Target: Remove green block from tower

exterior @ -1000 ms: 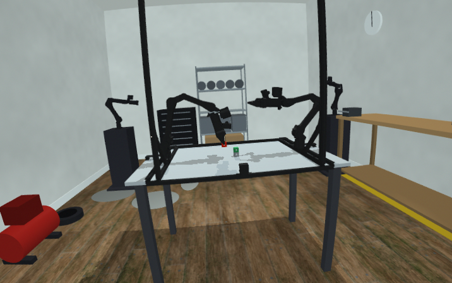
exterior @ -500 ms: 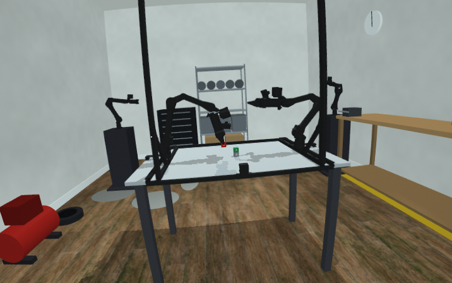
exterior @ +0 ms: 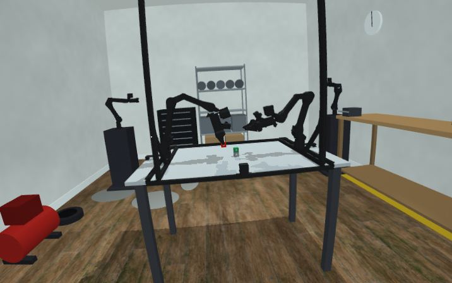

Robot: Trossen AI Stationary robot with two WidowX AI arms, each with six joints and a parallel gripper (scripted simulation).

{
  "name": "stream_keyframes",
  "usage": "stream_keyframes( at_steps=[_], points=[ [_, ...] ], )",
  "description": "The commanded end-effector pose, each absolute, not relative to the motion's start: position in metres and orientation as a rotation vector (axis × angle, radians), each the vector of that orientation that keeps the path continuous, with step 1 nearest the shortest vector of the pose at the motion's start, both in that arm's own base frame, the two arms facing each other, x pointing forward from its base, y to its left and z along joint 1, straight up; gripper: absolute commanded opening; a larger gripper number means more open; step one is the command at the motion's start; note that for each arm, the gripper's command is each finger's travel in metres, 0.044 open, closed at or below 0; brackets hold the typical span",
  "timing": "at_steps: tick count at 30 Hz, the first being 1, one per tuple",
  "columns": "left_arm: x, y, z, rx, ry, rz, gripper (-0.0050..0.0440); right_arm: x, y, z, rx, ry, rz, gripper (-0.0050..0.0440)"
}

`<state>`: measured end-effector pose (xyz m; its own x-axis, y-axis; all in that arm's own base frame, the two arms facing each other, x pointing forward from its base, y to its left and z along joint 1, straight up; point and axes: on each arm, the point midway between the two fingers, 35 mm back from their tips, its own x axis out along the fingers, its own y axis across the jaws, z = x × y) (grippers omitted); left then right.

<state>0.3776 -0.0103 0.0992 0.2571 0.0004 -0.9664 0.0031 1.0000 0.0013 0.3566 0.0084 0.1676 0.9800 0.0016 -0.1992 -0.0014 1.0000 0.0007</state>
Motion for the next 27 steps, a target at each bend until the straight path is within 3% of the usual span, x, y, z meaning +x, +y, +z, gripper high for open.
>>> stream_keyframes(
  at_steps=[1,8,20,27],
  points=[
    [0.378,-0.011,0.099,0.001,1.309,-0.001,0.0,0.352,0.01,0.122,0.0,0.262,0.0,0.04],
    [0.378,-0.011,0.099,0.001,1.309,-0.001,0.0,0.351,0.01,0.083,-0.001,0.283,-0.001,0.04],
    [0.378,-0.011,0.099,0.001,1.309,-0.001,0.0,0.354,0.01,0.062,0.0,0.262,0.0,0.04],
    [0.378,-0.011,0.099,0.001,1.309,-0.001,0.0,0.407,0.011,0.051,0.0,0.262,0.0,0.04]
  ],
)
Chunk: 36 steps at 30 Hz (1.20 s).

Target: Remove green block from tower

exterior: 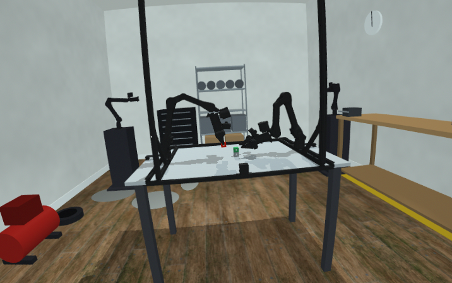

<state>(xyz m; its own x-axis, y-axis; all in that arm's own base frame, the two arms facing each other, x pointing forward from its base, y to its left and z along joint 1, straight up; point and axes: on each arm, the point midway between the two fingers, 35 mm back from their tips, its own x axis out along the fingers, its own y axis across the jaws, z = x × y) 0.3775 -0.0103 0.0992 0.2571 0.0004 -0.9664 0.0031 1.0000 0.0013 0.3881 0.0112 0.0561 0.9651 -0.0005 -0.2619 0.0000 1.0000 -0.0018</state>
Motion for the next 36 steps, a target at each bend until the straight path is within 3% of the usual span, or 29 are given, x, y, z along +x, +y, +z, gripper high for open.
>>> stream_keyframes(
  at_steps=[1,4,11,15,17,21,36],
  points=[
    [0.378,-0.011,0.099,0.001,1.309,-0.001,0.0,0.419,0.011,0.047,0.0,0.262,0.0,0.04],
    [0.378,-0.011,0.099,0.001,1.309,-0.001,0.0,0.446,0.01,0.037,0.0,0.262,0.0,0.04],
    [0.378,-0.011,0.099,0.001,1.309,-0.001,0.0,0.448,0.01,0.037,0.0,0.262,0.0,0.04],
    [0.378,-0.011,0.099,0.001,1.309,-0.001,0.0,0.448,0.01,0.037,0.0,0.262,0.0,0.0304],
    [0.378,-0.011,0.099,0.001,1.309,-0.001,0.0,0.448,0.01,0.037,0.0,0.262,0.0,0.0304],
    [0.378,-0.011,0.099,0.001,1.309,-0.001,0.0,0.448,0.01,0.037,0.0,0.262,0.0,0.0208],
    [0.378,-0.011,0.099,0.001,1.309,-0.001,0.0,0.448,0.01,0.037,0.0,0.262,0.0,0.0135]
  ],
)
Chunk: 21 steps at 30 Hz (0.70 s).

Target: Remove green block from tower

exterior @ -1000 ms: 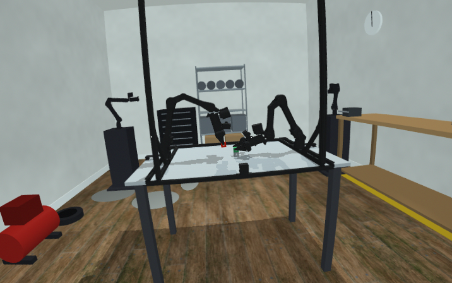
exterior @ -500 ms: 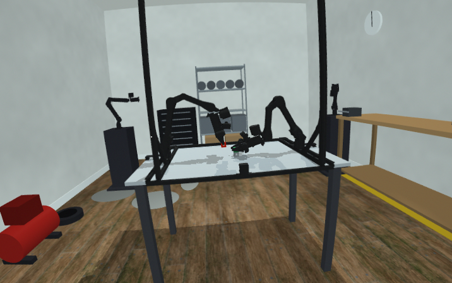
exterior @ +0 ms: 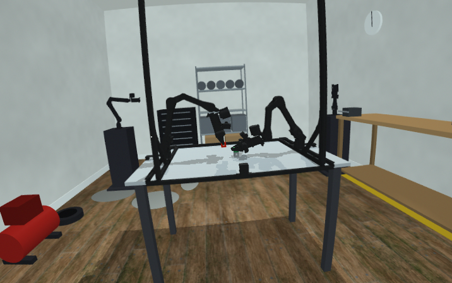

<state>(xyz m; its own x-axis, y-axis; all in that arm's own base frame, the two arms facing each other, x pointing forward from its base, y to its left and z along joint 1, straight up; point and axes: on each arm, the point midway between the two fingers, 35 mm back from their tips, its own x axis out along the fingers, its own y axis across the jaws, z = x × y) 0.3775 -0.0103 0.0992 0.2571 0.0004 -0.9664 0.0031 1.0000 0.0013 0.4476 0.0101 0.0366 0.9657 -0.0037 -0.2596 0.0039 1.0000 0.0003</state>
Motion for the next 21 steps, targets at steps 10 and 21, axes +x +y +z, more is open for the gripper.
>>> stream_keyframes(
  at_steps=[10,21],
  points=[
    [0.3776,-0.0107,0.0991,0.001,1.309,-0.001,0.0,0.4484,0.0104,0.0446,0.0,0.262,0.0,0.0],
    [0.3776,-0.0107,0.0991,0.001,1.309,-0.001,0.0,0.4418,0.0106,0.0448,0.0,0.262,0.0,0.0]
  ],
)
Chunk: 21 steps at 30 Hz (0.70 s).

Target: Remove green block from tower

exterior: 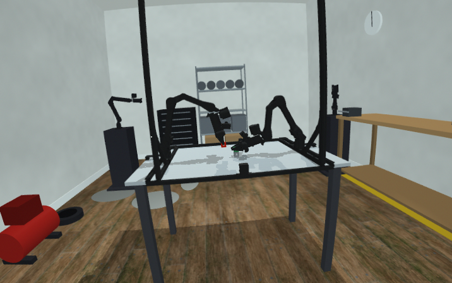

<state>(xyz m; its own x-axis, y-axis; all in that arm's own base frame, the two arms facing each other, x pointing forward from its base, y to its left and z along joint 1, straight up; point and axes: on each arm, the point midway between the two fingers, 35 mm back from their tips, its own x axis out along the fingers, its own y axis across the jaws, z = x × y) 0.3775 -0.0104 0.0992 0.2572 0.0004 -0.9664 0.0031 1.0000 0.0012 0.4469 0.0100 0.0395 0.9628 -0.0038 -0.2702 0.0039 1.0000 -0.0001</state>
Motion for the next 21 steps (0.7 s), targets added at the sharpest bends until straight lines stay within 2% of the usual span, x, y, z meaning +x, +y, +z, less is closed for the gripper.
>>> stream_keyframes(
  at_steps=[1,21],
  points=[
    [0.378,-0.011,0.099,0.001,1.309,-0.001,0.0,0.437,0.011,0.045,0.0,0.262,0.0,0.0],
    [0.378,-0.011,0.099,0.001,1.309,-0.001,0.0,0.35,0.011,0.049,0.0,0.262,0.0,0.0]
  ],
)
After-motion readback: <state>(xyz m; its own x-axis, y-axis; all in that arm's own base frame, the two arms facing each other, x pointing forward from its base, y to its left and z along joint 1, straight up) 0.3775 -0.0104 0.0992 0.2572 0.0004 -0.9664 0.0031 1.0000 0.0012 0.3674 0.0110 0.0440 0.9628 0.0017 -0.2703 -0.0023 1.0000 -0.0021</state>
